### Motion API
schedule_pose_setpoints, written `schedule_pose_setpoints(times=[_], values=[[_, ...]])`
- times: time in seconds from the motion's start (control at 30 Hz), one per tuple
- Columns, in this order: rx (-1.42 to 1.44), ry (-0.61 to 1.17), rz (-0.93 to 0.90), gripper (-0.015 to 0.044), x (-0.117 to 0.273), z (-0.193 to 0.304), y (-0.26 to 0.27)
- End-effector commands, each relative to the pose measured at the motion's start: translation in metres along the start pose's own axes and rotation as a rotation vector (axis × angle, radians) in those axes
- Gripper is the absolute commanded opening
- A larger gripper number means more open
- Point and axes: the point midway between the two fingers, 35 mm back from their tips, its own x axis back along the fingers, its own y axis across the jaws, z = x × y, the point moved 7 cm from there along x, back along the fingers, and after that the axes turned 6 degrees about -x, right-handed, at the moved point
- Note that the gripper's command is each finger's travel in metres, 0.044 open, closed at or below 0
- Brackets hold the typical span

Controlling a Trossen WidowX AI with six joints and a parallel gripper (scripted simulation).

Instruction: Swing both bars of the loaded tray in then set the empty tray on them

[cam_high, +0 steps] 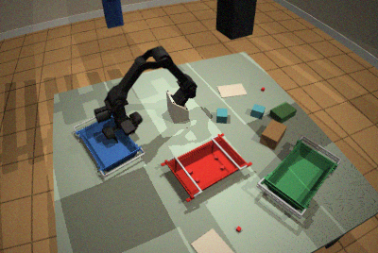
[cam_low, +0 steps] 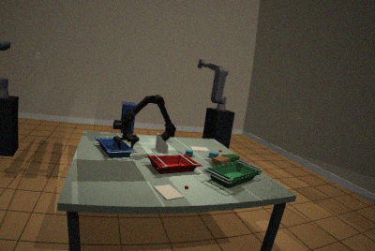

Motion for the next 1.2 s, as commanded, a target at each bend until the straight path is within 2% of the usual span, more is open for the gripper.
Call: schedule_pose_setpoints(times=[0.0, 0.47, 1.17], values=[[-0.004, -0.004, 0.002, 0.0425, -0.0023, -0.0004, 0.0009], [-0.004, -0.004, 0.002, 0.022, -0.0023, -0.0004, 0.0009], [-0.004, -0.004, 0.002, 0.008, -0.0023, -0.0004, 0.0009]])
